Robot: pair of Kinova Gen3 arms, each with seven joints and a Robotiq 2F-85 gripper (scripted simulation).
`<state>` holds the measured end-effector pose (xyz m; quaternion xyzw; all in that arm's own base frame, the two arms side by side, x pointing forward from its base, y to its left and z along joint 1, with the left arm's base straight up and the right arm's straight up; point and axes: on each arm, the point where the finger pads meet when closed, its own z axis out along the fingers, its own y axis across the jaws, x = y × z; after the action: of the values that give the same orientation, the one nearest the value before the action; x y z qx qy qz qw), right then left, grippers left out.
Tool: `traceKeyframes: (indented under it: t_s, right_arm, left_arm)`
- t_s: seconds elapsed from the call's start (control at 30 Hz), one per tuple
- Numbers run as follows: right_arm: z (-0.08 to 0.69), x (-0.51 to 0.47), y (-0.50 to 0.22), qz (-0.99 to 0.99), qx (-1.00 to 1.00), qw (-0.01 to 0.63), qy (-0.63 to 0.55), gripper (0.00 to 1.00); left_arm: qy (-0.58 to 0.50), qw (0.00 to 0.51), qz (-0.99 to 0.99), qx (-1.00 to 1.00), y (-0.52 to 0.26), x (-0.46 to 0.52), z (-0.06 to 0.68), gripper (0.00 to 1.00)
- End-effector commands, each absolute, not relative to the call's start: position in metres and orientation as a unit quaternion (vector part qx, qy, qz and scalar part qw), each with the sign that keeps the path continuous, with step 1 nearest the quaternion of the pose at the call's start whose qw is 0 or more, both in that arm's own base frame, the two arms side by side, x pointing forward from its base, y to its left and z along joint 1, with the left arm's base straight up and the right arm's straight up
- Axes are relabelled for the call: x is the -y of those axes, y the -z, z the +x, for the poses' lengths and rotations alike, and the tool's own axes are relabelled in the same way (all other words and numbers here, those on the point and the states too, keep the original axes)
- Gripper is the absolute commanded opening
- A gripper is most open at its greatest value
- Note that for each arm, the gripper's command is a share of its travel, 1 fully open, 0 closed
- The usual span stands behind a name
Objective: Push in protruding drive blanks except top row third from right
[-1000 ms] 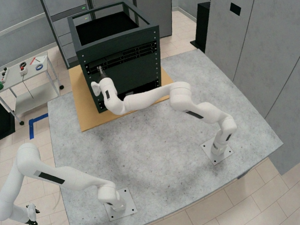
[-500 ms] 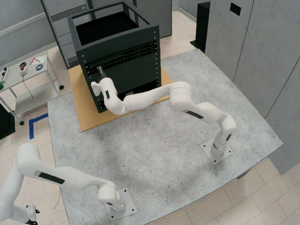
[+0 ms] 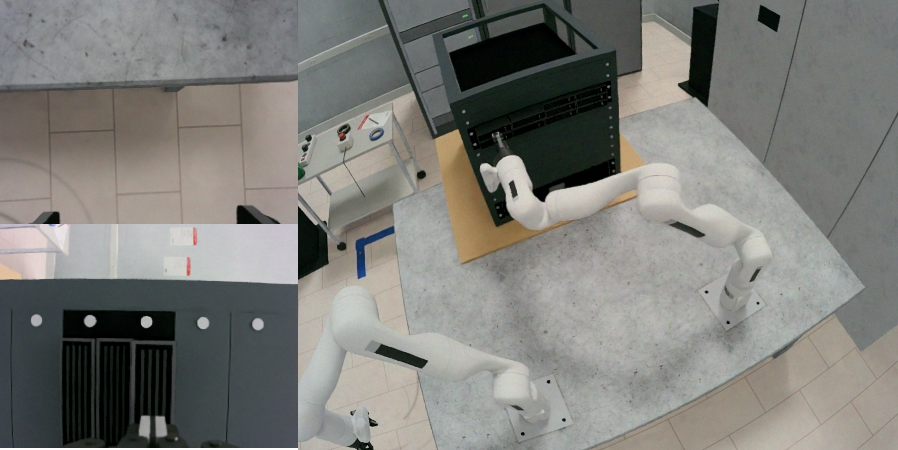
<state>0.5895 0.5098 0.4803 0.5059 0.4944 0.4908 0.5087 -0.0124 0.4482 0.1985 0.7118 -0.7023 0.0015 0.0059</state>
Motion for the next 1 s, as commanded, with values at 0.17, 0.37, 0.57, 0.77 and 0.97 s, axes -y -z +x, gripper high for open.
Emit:
traceKeyframes:
  t_s: [0.17, 0.37, 0.57, 0.77, 0.97]
  right_arm:
    - [0.591, -0.512, -0.481, 0.506, -0.496, 0.507, -0.492, 0.099]
    - [0.599, -0.513, -0.483, 0.506, -0.495, 0.506, -0.493, 0.099]
    - [0.600, -0.510, -0.480, 0.506, -0.496, 0.507, -0.490, 0.099]
    - [0.600, -0.511, -0.480, 0.506, -0.496, 0.507, -0.490, 0.099]
    - [0.608, -0.512, -0.482, 0.506, -0.495, 0.506, -0.493, 0.099]
  left_arm:
    - [0.000, 0.000, 0.717, 0.697, -0.200, -0.450, -0.012, 1.000]
    - [0.000, 0.000, 0.717, 0.697, -0.200, -0.450, -0.012, 1.000]
    - [0.000, 0.000, 0.717, 0.697, -0.200, -0.450, -0.012, 1.000]
    - [0.000, 0.000, 0.717, 0.697, -0.200, -0.450, -0.012, 1.000]
    - [0.000, 0.000, 0.717, 0.697, -0.200, -0.450, -0.012, 1.000]
